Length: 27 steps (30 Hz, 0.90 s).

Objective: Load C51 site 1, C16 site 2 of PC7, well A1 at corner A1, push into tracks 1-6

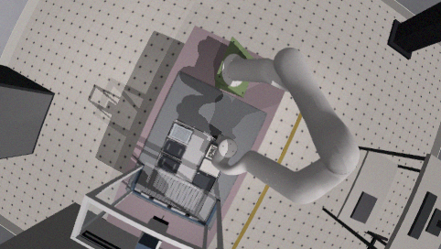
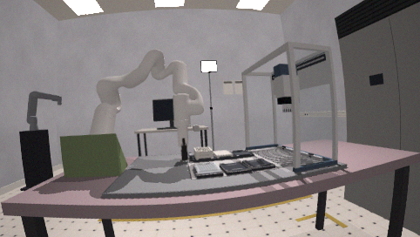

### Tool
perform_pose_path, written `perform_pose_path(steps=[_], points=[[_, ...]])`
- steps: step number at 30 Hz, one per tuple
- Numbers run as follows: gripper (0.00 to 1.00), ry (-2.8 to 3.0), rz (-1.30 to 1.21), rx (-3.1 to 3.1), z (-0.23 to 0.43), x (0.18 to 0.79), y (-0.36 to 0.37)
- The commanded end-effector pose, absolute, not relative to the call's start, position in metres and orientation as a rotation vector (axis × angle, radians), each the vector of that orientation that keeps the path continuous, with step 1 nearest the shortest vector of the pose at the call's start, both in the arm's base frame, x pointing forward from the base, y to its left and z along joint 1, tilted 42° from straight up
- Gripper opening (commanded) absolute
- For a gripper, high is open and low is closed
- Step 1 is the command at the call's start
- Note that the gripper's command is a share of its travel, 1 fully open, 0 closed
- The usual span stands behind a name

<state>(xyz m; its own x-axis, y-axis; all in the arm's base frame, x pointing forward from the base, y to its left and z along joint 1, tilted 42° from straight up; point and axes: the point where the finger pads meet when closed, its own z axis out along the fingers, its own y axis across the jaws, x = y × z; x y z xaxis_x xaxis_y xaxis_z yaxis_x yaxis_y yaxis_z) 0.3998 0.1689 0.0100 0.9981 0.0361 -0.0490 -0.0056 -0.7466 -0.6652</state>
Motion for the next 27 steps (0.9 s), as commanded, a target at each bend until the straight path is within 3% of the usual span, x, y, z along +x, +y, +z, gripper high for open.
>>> perform_pose_path(steps=[1, 27], points=[[0.82, -0.021, 0.074, -2.413, 0.01, 0.401, 0.169], [0.82, -0.021, 0.074, -2.413, 0.009, 0.418, 0.17]])
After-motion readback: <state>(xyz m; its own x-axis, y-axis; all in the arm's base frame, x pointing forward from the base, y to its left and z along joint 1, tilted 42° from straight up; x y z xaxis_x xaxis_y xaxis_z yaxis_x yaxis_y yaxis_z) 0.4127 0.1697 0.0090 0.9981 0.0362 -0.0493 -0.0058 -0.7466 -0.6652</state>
